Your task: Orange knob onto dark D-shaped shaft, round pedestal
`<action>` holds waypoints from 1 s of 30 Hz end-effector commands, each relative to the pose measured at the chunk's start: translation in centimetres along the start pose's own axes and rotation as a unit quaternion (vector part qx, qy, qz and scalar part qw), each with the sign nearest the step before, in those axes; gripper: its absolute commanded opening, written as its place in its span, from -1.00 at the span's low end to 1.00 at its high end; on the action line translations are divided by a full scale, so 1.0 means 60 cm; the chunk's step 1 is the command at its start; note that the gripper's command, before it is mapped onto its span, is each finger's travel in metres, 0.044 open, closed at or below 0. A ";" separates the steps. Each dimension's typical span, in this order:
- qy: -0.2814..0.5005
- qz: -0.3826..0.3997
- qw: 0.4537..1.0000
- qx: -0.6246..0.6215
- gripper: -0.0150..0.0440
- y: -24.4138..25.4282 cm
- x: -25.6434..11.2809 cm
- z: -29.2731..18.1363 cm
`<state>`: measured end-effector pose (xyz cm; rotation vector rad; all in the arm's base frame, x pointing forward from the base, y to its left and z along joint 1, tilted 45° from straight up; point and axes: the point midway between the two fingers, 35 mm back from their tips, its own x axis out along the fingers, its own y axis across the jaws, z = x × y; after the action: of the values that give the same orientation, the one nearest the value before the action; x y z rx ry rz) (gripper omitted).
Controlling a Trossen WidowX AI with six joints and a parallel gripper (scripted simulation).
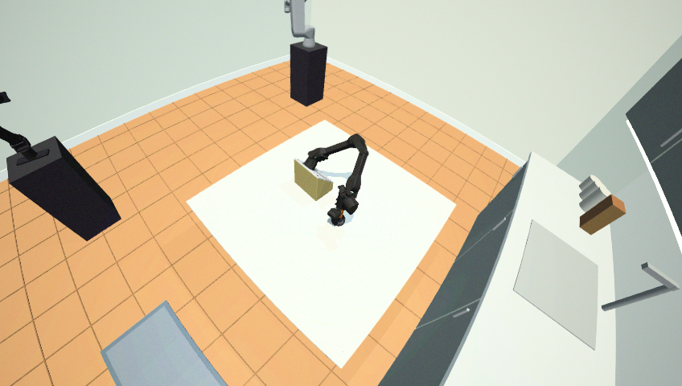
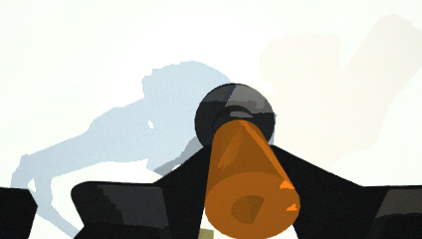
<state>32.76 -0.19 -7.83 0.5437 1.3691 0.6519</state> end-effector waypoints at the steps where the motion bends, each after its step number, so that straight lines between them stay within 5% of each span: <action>1: -0.001 0.001 1.000 0.000 -0.49 0.000 -0.003 0.001; 30: -0.001 0.001 0.994 -0.105 -0.49 0.001 0.000 0.000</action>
<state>32.71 -0.21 -7.82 0.3796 1.2840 0.7817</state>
